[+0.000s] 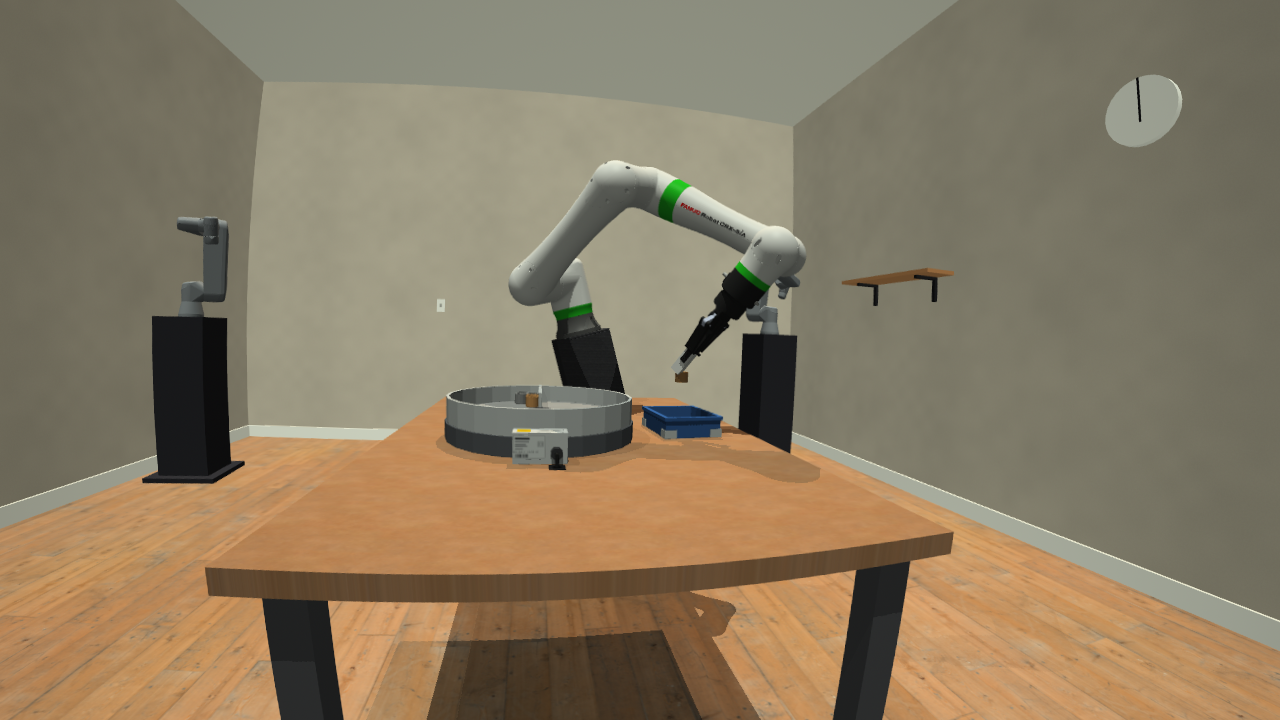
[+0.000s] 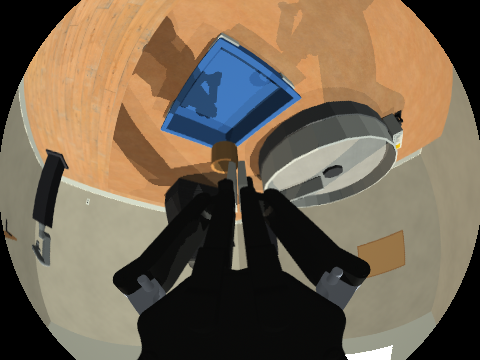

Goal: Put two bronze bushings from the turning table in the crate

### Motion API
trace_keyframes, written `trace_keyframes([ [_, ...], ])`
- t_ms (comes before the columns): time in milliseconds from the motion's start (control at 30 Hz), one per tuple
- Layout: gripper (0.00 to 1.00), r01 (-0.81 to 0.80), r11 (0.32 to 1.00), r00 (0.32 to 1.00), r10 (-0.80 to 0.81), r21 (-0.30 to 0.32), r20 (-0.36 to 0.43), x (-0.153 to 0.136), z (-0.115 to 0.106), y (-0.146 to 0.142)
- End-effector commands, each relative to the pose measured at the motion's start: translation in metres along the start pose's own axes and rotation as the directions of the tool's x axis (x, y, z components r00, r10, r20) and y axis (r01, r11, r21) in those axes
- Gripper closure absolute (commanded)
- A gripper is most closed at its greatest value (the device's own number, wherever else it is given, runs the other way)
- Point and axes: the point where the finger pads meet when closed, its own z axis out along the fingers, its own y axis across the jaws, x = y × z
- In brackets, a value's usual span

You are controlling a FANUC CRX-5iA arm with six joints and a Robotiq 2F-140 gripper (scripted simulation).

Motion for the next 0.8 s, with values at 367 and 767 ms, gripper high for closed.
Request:
trace_keyframes([
  [367, 1.0, 0.0, 1.0, 1.0, 0.0, 0.0, 0.0, 0.0, 0.0, 0.0],
  [767, 1.0, 0.0, 1.0, 1.0, 0.0, 0.0, 0.0, 0.016, 0.019, 0.0],
])
